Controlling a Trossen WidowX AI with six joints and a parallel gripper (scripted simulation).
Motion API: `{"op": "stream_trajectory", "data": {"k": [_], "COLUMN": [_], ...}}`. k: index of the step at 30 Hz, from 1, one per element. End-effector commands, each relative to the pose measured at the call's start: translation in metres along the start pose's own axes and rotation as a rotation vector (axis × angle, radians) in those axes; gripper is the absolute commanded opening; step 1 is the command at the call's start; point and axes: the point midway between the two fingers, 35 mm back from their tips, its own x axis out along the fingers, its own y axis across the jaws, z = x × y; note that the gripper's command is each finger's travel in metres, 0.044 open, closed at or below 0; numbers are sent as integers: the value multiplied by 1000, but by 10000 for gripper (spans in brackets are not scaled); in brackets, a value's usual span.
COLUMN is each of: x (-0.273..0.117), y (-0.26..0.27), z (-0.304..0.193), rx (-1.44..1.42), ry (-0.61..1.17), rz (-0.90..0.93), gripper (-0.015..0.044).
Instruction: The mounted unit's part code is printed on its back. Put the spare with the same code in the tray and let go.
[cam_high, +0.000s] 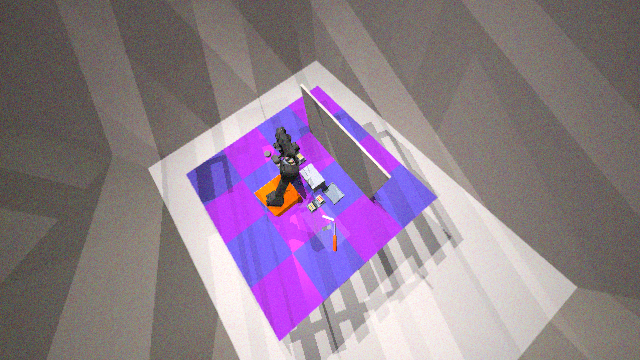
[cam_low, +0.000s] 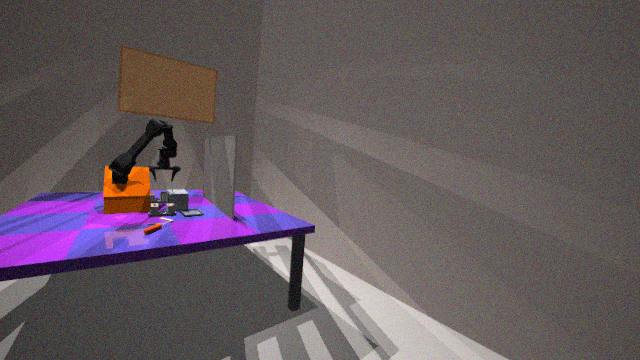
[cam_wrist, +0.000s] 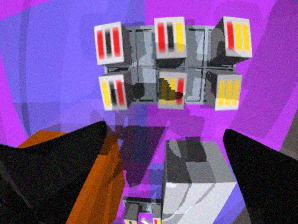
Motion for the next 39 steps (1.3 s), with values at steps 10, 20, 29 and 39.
{"op": "stream_trajectory", "data": {"k": [10,20,29,39], "x": [41,48,63,80], "y": [-5,-7,-9,-10], "z": [4,6,6,7], "rx": [-21,-21,-21,-21], "ry": [-11,-12,-12,-12], "rz": [1,1,0,0], "gripper": [300,300,300,300]}}
